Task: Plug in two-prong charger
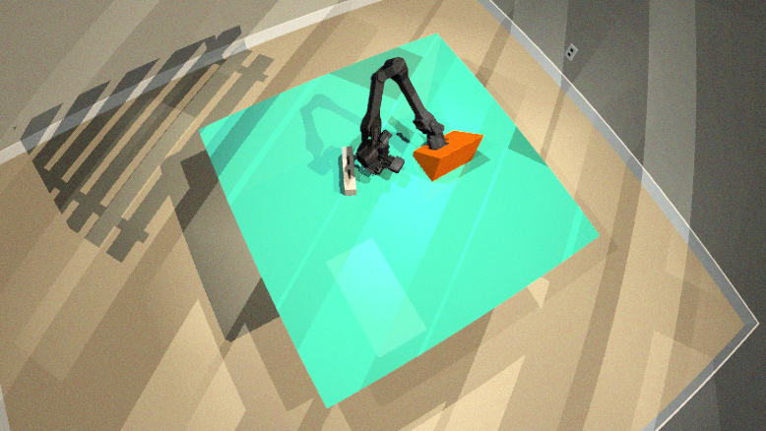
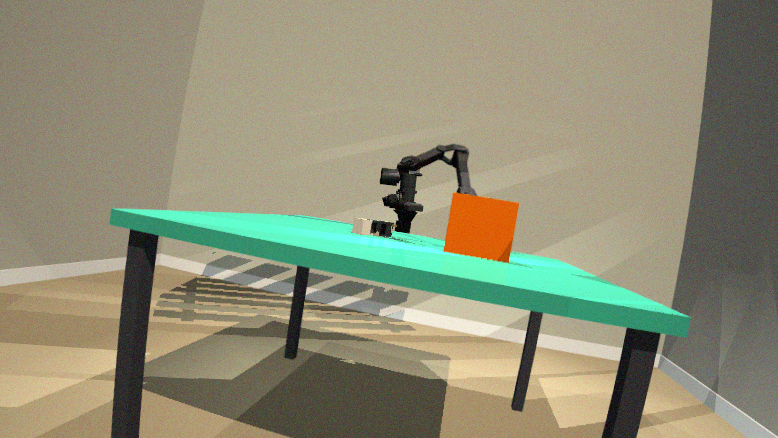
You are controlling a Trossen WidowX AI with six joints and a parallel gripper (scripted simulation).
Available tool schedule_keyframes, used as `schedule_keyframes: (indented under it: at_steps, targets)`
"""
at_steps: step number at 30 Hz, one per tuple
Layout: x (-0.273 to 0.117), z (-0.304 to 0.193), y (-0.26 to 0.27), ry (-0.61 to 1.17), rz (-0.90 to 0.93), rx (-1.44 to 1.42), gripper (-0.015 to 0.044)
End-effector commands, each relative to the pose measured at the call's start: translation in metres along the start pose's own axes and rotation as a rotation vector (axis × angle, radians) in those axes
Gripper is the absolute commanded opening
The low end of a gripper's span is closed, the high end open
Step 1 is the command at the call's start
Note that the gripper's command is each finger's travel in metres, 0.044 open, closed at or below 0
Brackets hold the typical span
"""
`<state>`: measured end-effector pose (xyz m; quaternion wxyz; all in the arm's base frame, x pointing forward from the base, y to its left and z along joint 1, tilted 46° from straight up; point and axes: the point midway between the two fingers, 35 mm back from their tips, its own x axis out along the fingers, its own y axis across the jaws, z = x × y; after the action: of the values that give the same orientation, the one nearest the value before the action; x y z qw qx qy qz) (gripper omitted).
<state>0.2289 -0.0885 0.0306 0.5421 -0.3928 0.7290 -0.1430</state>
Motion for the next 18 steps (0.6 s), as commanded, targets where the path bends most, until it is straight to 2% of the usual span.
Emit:
schedule_keyframes:
  at_steps: [1, 18]
  targets:
    - [0.0006, -0.0015, -0.0024, -0.009, 0.006, 0.092, 0.0000]
    - [0.0102, -0.0085, -0.0107, -0.007, 0.026, 0.434, 0.0000]
